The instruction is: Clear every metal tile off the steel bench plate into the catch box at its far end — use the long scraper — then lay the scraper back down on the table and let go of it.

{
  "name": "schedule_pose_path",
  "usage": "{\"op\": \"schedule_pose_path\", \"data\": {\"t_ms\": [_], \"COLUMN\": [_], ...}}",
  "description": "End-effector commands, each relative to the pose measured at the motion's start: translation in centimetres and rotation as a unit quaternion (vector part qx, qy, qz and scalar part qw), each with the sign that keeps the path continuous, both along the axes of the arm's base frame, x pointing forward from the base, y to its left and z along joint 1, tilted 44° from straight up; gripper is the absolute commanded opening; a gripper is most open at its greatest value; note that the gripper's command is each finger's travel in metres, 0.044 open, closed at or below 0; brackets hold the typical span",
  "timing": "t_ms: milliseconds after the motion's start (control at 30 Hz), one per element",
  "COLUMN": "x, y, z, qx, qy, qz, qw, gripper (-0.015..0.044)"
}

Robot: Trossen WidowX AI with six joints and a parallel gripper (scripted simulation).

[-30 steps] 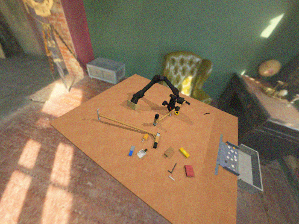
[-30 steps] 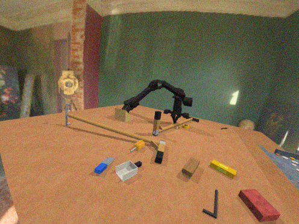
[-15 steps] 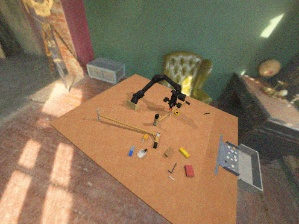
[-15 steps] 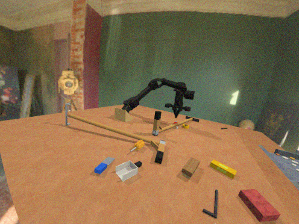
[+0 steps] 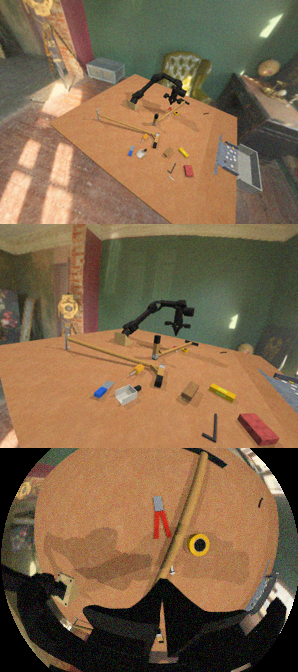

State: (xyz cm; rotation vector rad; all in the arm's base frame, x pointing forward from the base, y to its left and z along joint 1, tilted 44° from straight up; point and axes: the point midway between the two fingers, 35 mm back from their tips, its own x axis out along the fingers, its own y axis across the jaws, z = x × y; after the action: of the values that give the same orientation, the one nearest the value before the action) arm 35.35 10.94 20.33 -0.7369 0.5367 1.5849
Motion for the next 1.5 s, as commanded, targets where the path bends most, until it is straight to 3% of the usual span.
{"op": "schedule_pose_path", "data": {"t_ms": [0,333,1467], "x": [-0.7,-3.7,-3.5], "y": [-0.3,-1.0,3.5], "z": [0.2,0.8,-3.9], "qx": [-0.001,-0.006,-0.008], "qy": [0.015,0.075,0.085], "qz": [-0.010,-0.067,-0.078], "qw": [1.000,0.995,0.993], "gripper": [0.0000,0.0000,0.0000]}}
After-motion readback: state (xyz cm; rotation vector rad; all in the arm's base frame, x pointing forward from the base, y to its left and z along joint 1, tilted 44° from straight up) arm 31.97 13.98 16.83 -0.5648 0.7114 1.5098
